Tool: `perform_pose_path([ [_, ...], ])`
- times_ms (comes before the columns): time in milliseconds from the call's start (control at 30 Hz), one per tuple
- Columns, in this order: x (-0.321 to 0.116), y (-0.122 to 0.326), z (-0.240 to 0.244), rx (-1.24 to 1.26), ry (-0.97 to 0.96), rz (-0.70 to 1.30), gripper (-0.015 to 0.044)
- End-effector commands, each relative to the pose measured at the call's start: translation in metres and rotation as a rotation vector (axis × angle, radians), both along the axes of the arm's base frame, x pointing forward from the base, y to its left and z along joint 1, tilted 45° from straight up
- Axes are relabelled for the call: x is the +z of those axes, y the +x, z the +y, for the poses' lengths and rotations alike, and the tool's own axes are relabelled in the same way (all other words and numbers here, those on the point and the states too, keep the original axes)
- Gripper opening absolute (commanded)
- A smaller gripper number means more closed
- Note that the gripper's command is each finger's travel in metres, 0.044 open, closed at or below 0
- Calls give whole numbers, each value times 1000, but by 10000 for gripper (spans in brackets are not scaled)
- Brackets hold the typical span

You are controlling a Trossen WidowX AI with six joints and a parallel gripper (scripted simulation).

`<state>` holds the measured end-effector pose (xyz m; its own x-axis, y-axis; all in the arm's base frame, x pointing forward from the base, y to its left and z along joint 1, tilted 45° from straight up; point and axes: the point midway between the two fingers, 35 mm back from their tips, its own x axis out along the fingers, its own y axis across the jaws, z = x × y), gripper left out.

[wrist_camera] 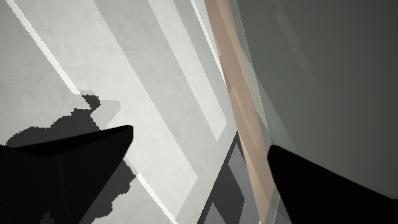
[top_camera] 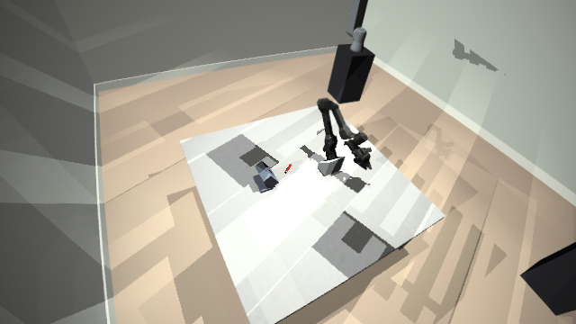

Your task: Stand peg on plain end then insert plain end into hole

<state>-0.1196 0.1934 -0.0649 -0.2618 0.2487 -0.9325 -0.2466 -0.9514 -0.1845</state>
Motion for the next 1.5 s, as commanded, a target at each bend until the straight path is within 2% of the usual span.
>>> perform_pose_path([
  [0, 3, 22, 21, -139, -9, -44, 440],
  [400, 11, 100, 54, -530, -68, -168, 440],
  [800, 25, 175, 59, -886, -132, -247, 440],
  [1133, 41, 242, 44, -1176, -200, -331, 440],
  [1467, 63, 310, 3, -1485, -294, -438, 440],
])
